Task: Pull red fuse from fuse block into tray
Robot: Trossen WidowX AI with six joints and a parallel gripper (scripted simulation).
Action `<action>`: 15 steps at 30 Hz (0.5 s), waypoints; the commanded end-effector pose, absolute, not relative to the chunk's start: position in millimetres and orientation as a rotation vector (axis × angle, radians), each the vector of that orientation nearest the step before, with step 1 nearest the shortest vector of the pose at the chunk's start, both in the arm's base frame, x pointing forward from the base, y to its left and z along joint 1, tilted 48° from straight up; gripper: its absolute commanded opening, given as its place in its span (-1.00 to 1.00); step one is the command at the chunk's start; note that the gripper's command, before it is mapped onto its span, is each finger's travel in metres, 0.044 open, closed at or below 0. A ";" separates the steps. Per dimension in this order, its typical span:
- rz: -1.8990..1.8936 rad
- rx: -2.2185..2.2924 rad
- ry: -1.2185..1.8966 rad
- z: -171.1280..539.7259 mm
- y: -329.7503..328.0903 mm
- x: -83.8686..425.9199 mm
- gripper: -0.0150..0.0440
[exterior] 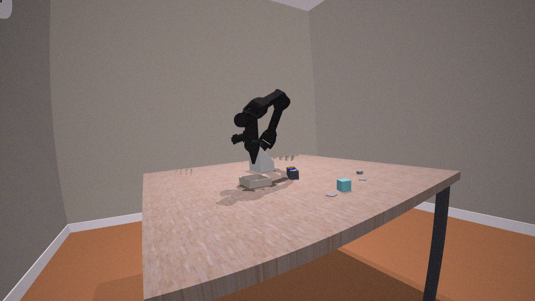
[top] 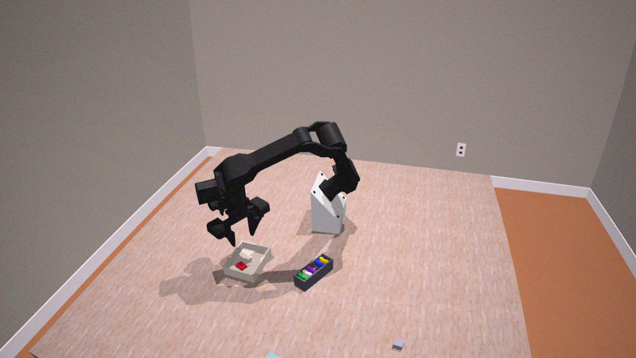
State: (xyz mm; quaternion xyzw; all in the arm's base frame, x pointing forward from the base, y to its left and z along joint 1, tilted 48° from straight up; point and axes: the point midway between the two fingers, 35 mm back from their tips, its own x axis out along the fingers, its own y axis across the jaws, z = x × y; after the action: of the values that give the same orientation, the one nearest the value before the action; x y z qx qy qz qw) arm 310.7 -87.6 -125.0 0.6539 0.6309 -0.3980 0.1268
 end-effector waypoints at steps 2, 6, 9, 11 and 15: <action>-1.159 1.891 1.846 -123.6 -87.5 309.9 0.63; -1.160 1.897 1.847 -123.9 -86.3 310.1 0.63; -1.160 1.897 1.847 -123.9 -86.3 310.1 0.63; -1.160 1.897 1.847 -123.9 -86.3 310.1 0.63; -1.160 1.897 1.847 -123.9 -86.3 310.1 0.63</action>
State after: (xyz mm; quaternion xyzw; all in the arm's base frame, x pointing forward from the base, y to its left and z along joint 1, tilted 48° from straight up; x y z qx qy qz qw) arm 310.1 -86.4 -123.8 0.6510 0.6339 -0.3982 0.1256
